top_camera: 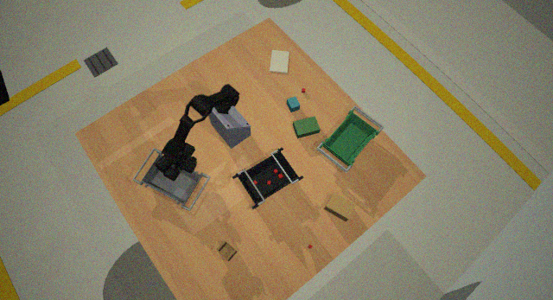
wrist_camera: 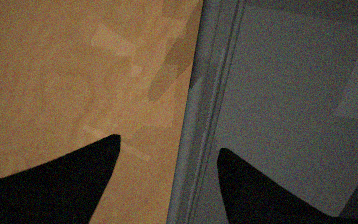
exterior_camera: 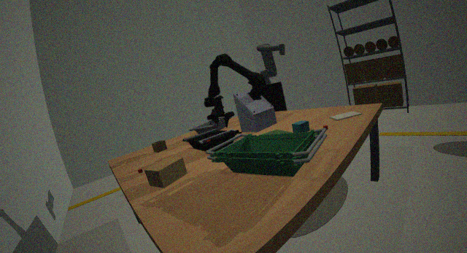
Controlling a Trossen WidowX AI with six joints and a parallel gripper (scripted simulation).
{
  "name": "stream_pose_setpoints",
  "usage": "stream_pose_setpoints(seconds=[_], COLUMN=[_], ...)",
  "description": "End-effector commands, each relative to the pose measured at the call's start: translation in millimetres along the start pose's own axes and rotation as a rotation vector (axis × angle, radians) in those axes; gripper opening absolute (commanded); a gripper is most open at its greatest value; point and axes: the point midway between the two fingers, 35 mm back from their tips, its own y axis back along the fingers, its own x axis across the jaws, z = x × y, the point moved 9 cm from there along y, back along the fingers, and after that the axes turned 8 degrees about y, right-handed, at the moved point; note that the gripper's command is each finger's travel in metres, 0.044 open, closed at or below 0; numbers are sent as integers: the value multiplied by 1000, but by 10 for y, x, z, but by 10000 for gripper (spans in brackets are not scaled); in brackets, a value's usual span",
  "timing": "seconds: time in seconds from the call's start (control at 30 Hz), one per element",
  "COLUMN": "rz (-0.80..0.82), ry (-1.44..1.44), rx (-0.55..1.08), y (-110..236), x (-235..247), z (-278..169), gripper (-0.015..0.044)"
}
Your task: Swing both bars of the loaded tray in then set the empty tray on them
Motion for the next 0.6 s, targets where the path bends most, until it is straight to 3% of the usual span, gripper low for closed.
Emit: stream_pose_setpoints(seconds=[0.0,0.57], rz=[-2,-2], ry=[-6,-6], rx=[-4,-4], y=[-3,-3], x=[0,0], z=[3,3], gripper=[213,100])
